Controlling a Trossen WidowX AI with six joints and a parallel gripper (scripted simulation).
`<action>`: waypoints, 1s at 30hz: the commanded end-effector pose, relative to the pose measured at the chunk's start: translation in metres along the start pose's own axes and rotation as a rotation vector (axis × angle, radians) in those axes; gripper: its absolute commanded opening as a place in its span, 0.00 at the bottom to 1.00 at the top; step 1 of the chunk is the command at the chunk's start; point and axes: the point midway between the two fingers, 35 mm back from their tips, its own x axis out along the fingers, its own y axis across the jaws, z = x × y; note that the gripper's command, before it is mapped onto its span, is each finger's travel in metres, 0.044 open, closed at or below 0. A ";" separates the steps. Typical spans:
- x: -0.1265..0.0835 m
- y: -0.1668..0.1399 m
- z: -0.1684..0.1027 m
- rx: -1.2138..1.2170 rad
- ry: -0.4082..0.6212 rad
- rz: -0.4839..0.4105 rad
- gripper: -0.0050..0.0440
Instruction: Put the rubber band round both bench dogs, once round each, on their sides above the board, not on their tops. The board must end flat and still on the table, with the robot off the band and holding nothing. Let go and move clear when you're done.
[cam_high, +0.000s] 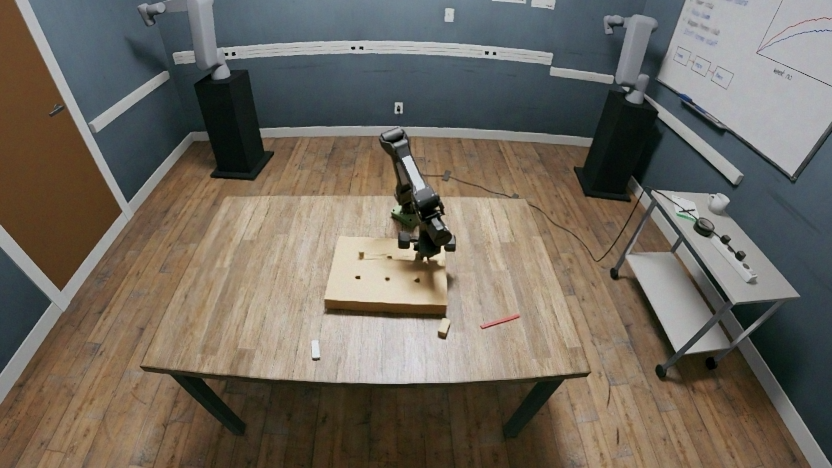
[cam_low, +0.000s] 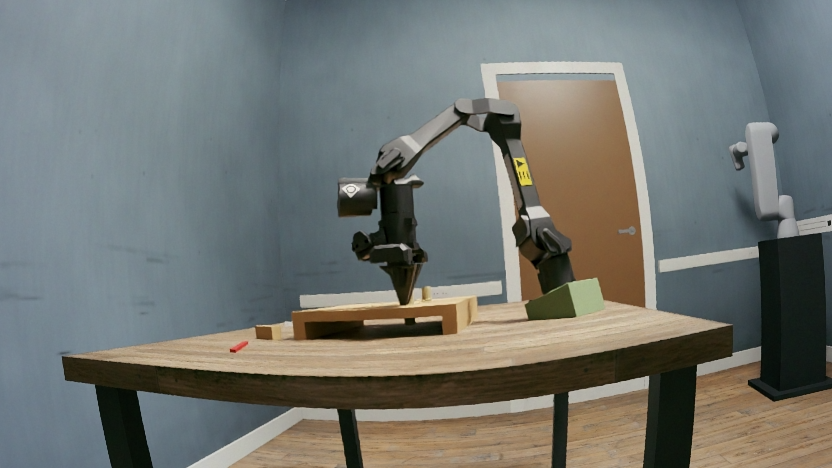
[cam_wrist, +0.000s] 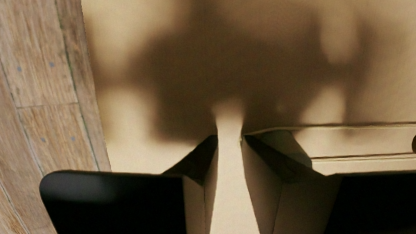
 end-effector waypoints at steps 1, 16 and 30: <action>0.002 0.005 0.000 -0.015 0.003 0.016 0.27; -0.034 0.003 0.007 0.004 -0.030 0.023 0.27; -0.059 0.003 0.005 0.002 -0.027 0.024 0.27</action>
